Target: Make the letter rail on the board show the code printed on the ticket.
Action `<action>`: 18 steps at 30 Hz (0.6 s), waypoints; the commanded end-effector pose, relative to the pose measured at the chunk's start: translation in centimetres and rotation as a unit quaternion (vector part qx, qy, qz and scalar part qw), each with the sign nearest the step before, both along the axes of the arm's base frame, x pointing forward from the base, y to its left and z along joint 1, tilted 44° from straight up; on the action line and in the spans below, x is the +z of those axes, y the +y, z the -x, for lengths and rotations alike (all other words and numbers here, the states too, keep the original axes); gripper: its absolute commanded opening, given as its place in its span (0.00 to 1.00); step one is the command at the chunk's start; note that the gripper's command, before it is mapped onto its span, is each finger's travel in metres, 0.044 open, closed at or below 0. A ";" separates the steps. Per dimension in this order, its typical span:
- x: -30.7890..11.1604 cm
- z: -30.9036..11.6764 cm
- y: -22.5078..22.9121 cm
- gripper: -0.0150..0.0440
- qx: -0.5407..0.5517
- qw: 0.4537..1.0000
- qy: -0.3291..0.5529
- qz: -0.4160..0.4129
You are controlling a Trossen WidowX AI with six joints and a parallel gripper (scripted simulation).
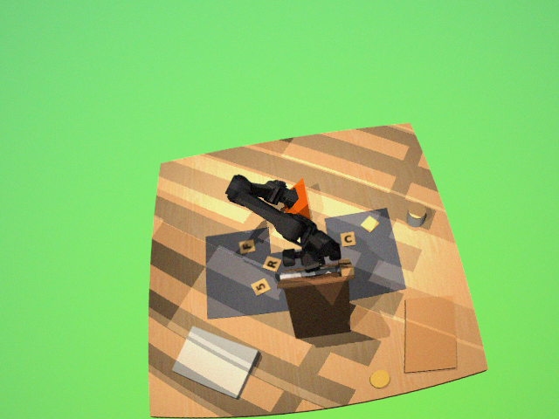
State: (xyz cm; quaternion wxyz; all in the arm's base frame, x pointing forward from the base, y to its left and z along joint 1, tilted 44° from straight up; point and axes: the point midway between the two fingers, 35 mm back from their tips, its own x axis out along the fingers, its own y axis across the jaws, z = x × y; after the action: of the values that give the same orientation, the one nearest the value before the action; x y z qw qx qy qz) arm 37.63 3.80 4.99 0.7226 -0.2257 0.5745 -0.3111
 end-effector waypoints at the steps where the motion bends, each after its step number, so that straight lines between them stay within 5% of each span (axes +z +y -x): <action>1: -0.1 0.1 0.1 0.25 0.002 1.000 -0.001 0.002; 18: -0.6 0.0 0.5 0.25 0.002 1.000 -0.001 0.002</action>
State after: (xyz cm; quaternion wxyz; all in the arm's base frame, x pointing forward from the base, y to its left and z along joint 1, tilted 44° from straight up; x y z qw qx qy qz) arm 37.56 4.24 4.49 0.7225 -0.2291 0.5745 -0.3088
